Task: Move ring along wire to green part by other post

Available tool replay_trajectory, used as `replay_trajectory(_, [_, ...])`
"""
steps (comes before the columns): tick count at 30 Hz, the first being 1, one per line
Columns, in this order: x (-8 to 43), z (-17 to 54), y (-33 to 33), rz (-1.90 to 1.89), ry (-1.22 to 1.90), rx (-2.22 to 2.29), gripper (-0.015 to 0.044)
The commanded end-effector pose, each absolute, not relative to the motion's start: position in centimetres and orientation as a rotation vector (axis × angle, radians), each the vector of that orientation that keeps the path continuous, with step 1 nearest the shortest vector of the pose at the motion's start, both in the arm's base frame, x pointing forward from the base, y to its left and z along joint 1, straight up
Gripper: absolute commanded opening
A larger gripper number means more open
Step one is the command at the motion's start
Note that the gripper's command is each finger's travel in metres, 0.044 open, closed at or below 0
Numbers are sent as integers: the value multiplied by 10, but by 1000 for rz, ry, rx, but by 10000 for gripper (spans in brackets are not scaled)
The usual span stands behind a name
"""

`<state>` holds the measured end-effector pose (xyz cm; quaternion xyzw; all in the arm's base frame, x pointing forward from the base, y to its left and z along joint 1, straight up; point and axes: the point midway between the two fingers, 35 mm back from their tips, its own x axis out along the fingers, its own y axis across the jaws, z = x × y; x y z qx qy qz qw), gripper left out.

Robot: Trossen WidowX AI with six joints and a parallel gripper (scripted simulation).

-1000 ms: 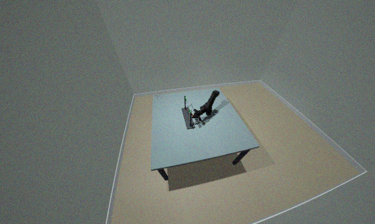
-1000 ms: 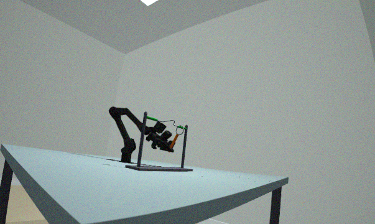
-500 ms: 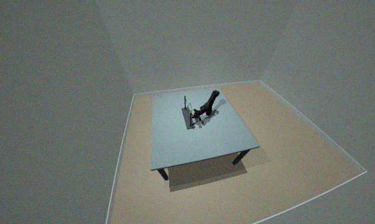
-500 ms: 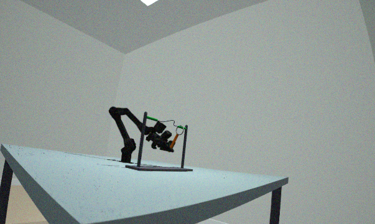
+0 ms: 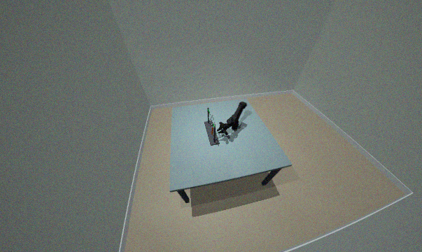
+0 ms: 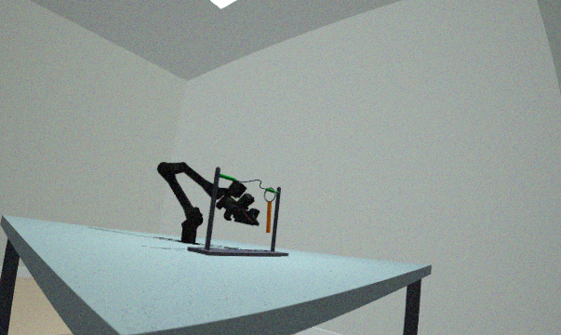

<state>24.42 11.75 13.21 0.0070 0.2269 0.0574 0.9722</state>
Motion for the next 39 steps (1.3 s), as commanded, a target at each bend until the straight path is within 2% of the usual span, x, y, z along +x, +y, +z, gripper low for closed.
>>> replay_trajectory(1, [234, 138, 116, 111, 456, 19, 160])
replay_trajectory(9, [217, 145, 111, 110, 455, 19, 160])
replay_trajectory(33, [216, 146, 111, 110, 455, 19, 160])
replay_trajectory(39, [183, 162, 107, 115, 455, 15, 318])
